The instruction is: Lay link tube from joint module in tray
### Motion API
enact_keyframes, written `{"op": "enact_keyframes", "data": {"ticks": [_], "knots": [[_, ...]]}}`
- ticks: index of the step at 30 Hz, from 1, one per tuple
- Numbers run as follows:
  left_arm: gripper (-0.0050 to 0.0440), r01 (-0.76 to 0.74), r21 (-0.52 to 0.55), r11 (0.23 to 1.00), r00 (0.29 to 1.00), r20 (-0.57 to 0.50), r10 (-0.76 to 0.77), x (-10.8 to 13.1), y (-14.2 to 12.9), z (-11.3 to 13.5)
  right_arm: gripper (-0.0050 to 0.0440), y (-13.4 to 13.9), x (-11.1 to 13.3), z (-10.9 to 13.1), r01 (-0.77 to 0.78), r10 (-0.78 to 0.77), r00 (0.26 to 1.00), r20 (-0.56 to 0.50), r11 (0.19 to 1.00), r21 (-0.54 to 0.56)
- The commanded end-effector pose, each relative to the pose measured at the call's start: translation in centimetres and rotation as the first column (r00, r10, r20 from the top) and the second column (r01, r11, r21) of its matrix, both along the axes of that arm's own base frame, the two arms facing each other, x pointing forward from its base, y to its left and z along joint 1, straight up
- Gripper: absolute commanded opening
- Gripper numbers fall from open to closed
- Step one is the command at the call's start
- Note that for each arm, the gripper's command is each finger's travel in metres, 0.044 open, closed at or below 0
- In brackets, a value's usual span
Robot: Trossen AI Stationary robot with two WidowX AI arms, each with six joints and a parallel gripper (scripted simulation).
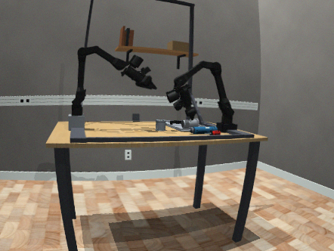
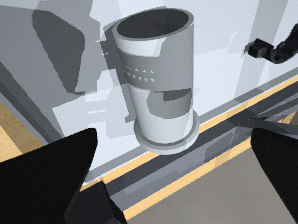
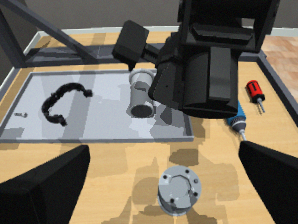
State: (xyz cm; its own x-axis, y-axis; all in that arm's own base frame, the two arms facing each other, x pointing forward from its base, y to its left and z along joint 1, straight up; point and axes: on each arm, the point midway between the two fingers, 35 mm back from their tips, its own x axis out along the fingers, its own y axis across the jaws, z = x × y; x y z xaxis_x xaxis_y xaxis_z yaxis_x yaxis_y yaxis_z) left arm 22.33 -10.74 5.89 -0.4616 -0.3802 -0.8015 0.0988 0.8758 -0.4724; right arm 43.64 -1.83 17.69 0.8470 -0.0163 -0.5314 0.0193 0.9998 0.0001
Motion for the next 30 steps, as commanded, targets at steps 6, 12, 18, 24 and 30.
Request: {"op": "enact_keyframes", "data": {"ticks": [6,12,18,24,30], "knots": [[0.044,0.079,0.072,0.994,0.942,0.32,-0.098,-1.7,-0.9,2.6,0.044,0.0,0.1,1.2,0.002,-0.002,1.0,0.029,1.0,-0.001],[0.044,0.127,0.137,0.982,0.839,0.514,-0.18,-3.3,-1.5,4.0,0.044,0.0,0.1,1.2,0.002,-0.002,1.0,0.029,1.0,-0.001],[0.044,0.146,0.175,0.974,0.764,0.606,-0.223,-4.1,-1.8,4.7,0.044,0.0,0.1,1.2,0.002,-0.002,1.0,0.029,1.0,-0.001],[0.044,0.161,0.219,0.962,0.662,0.699,-0.27,-5.1,-2.2,5.5,0.044,0.0,0.1,1.2,0.002,-0.002,1.0,0.029,1.0,-0.001],[0.044,0.167,0.244,0.955,0.6,0.744,-0.295,-5.5,-2.3,5.7,0.044,0.0,0.1,1.2,0.002,-0.002,1.0,0.029,1.0,-0.001]]}}
